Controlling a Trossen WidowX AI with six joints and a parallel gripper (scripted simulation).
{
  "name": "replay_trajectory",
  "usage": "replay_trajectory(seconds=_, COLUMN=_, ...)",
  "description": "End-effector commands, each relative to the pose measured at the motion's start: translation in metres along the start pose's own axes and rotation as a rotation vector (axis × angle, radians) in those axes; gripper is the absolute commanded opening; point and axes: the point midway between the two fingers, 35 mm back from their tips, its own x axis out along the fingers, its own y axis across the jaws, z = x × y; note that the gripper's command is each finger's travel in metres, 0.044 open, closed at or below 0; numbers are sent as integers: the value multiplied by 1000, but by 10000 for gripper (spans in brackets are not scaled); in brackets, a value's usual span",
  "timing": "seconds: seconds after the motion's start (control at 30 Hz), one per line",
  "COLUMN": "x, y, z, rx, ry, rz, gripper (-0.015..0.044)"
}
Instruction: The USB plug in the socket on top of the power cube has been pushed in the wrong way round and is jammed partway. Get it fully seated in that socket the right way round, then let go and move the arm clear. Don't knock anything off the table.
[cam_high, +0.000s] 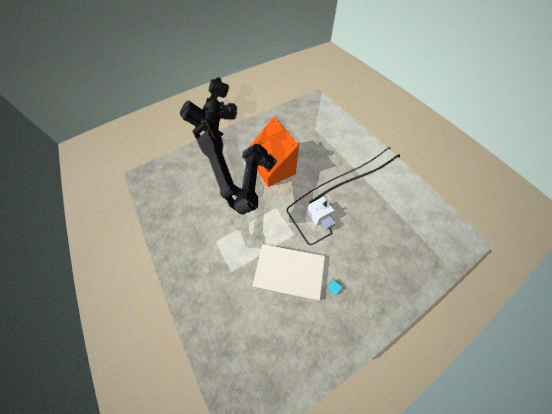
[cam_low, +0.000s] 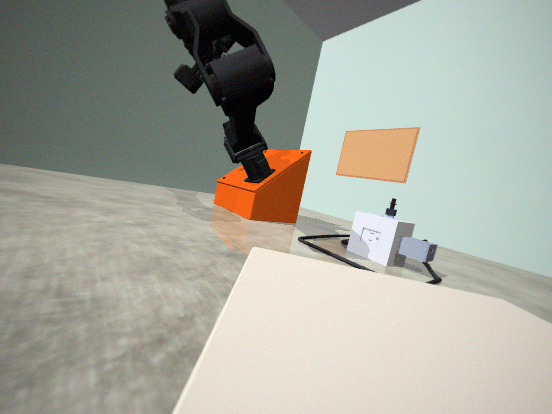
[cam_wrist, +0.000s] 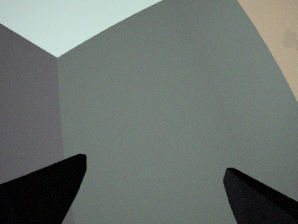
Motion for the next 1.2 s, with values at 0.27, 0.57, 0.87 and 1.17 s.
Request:
replay_trajectory(seconds=0.27, x=32, y=75, z=71, rx=10, ry=-483, rz=230, gripper=440)
replay_trajectory(seconds=0.57, x=4, y=160, z=182, rx=155, ry=-1048, rz=398, gripper=440)
replay_trajectory(seconds=0.87, x=-76, y=205, z=284, rx=377, ry=-1462, rz=430, gripper=440)
replay_trajectory(seconds=1.17, x=-179, y=193, z=370, rx=684, ry=-1798, rz=321, gripper=440)
